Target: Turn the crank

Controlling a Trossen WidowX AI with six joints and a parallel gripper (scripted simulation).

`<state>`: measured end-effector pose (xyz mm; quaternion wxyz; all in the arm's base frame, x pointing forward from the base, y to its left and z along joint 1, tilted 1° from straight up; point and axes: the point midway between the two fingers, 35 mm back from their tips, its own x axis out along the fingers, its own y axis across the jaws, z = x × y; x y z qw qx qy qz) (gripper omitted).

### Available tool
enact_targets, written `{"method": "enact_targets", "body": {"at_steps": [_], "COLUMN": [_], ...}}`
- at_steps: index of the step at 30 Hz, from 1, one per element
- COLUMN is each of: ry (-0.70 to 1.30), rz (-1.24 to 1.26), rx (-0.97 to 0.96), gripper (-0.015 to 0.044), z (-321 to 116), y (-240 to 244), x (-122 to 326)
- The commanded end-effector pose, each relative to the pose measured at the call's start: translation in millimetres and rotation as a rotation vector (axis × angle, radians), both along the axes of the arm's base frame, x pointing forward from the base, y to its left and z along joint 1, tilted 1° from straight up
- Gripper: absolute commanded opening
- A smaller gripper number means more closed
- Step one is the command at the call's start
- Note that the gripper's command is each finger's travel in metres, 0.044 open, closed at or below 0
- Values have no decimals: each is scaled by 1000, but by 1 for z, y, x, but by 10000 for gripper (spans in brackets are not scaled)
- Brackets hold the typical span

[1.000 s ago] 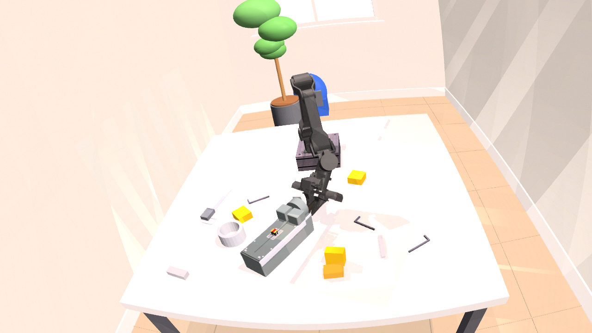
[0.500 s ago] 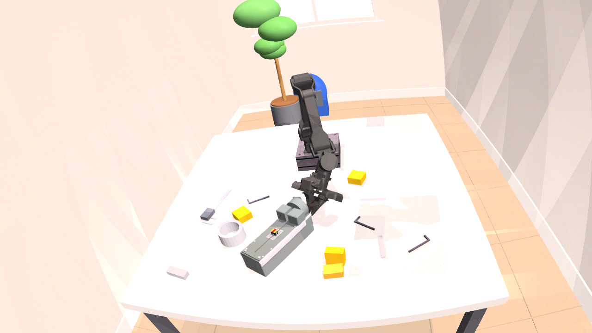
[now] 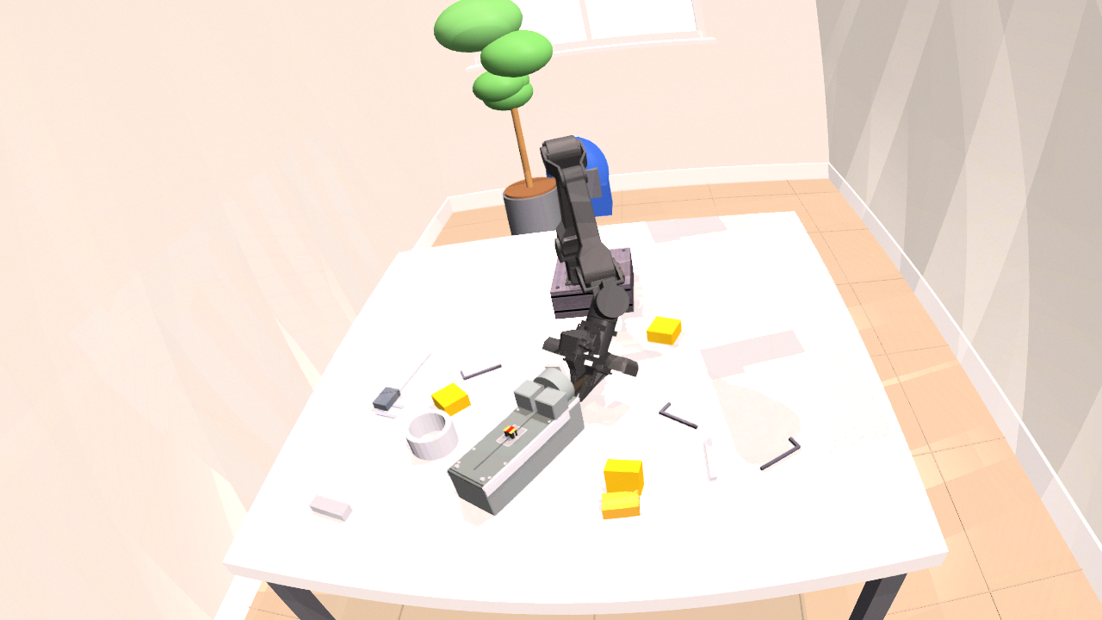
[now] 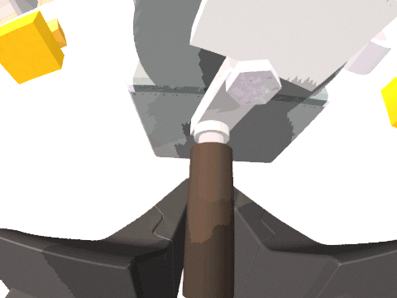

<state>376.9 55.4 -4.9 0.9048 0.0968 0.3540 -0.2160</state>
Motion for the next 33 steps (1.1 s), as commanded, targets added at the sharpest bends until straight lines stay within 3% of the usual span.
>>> {"method": "enact_targets", "body": {"at_steps": [1, 23, 33], "ry": [4, 0, 0], "rz": [-1, 0, 0], "rx": [-3, 0, 0], "gripper": [0, 0, 263], "z": [0, 0, 0], "y": [-1, 0, 0], "x": [-1, 0, 0]}}
